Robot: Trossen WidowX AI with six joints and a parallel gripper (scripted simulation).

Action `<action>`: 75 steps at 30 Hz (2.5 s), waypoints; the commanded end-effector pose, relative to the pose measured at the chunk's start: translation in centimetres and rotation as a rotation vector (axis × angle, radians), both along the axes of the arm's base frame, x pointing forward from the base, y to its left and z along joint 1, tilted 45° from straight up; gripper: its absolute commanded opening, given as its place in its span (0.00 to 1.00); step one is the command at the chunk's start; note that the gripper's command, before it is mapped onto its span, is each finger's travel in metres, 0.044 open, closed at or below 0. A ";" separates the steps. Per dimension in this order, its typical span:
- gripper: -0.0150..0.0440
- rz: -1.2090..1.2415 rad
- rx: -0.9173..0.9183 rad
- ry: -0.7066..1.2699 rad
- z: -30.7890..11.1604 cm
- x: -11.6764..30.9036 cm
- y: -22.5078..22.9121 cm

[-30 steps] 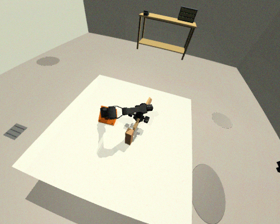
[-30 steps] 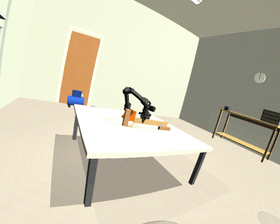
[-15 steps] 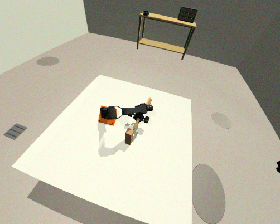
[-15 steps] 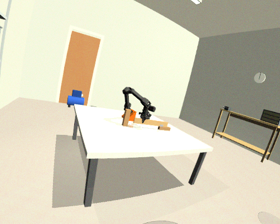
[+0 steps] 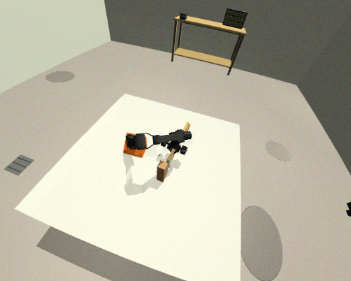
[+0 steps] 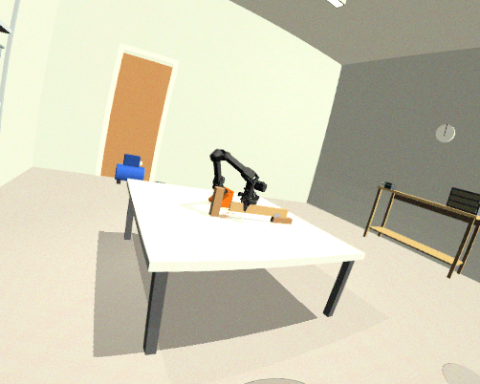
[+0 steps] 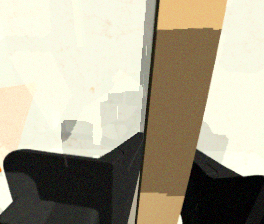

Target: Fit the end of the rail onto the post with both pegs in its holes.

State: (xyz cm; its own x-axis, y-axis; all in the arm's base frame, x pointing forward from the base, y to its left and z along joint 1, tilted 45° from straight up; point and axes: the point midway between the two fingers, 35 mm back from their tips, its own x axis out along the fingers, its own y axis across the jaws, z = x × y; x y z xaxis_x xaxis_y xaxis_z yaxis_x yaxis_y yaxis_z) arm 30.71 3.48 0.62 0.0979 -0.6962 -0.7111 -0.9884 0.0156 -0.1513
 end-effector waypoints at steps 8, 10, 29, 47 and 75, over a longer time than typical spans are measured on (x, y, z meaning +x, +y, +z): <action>0.25 0.003 0.007 0.001 -0.1 -0.1 0.2; 0.25 0.003 0.007 0.001 -0.1 -0.1 0.1; 0.25 0.003 0.007 0.002 0.2 -0.1 -0.2; 0.25 0.003 0.006 0.002 0.7 -0.1 -0.4; 0.25 0.003 0.006 0.002 1.1 -0.2 -1.2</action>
